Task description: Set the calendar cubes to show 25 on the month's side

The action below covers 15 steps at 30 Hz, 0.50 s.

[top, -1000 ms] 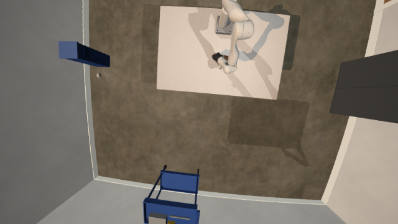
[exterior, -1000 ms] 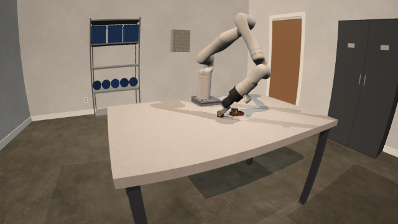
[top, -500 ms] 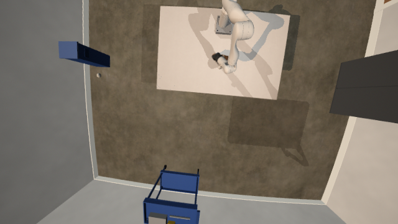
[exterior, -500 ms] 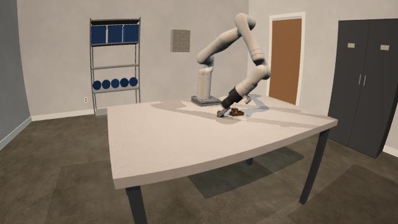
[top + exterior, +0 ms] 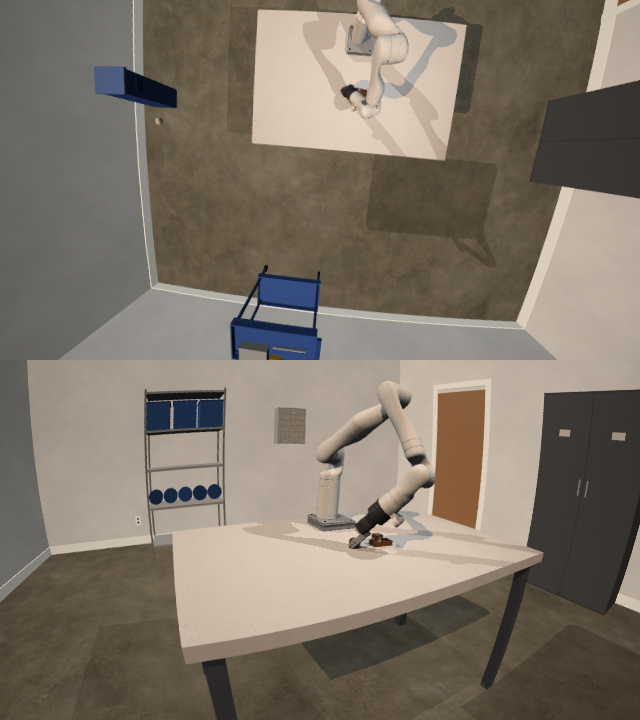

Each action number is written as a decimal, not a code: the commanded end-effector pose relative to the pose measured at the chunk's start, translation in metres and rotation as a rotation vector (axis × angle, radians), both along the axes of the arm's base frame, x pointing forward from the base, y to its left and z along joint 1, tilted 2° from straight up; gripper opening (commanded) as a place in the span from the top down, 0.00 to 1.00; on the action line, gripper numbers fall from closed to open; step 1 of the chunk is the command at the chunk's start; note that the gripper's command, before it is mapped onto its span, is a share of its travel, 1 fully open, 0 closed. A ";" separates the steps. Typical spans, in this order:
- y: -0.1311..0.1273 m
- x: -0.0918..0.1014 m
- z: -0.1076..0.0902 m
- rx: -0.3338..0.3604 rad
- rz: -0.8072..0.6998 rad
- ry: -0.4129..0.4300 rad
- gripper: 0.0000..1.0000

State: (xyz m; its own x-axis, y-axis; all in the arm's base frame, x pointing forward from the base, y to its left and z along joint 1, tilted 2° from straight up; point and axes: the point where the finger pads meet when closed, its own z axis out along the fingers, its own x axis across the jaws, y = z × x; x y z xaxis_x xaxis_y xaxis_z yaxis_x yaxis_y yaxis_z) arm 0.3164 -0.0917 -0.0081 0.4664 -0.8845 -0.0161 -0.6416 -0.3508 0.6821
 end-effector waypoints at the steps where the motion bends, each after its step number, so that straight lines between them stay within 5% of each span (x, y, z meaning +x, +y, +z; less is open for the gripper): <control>1: 0.000 0.000 0.001 0.000 0.000 -0.001 0.10; 14: 0.000 0.000 0.001 0.000 0.000 -0.001 0.10; 15: 0.000 0.000 0.001 0.000 0.000 -0.001 0.40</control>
